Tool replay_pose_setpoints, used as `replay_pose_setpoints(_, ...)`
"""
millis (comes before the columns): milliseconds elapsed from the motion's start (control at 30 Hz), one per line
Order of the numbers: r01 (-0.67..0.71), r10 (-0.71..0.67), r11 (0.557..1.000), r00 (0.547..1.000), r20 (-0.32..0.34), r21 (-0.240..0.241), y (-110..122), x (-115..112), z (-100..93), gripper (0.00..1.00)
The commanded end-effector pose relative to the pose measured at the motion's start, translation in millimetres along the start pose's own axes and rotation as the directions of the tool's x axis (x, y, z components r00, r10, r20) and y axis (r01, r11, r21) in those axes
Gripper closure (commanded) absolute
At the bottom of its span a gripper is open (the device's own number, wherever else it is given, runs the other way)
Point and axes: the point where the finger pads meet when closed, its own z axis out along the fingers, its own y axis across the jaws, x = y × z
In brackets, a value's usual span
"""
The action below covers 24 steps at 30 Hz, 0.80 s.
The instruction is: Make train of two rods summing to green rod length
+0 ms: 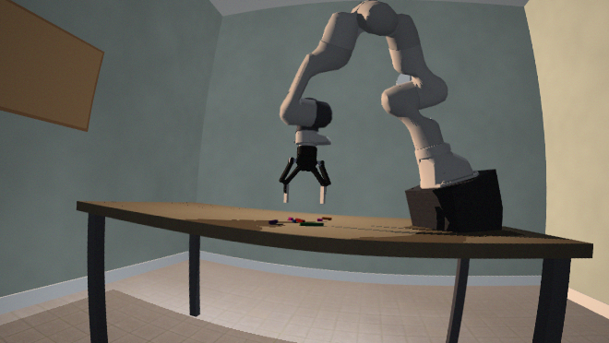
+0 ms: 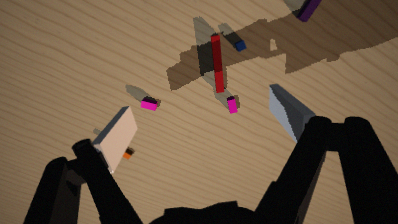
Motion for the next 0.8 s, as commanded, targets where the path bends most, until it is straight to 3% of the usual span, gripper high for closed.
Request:
replay_pose_setpoints(0, 0.166, -0.166, 0.986, 0.986, 0.011, -0.011, -1.4, -1.6, -1.1, 0.0)
replay_pose_setpoints(233, 0.246, -0.246, 0.969, 0.969, 0.012, -0.009, -1.0, 0.1, -1.1, 0.0)
replay_pose_setpoints(767, 0.5, -0.5, 0.866, 0.866, 0.014, -0.004, 0.4, 6.1, -1.2, 0.0)
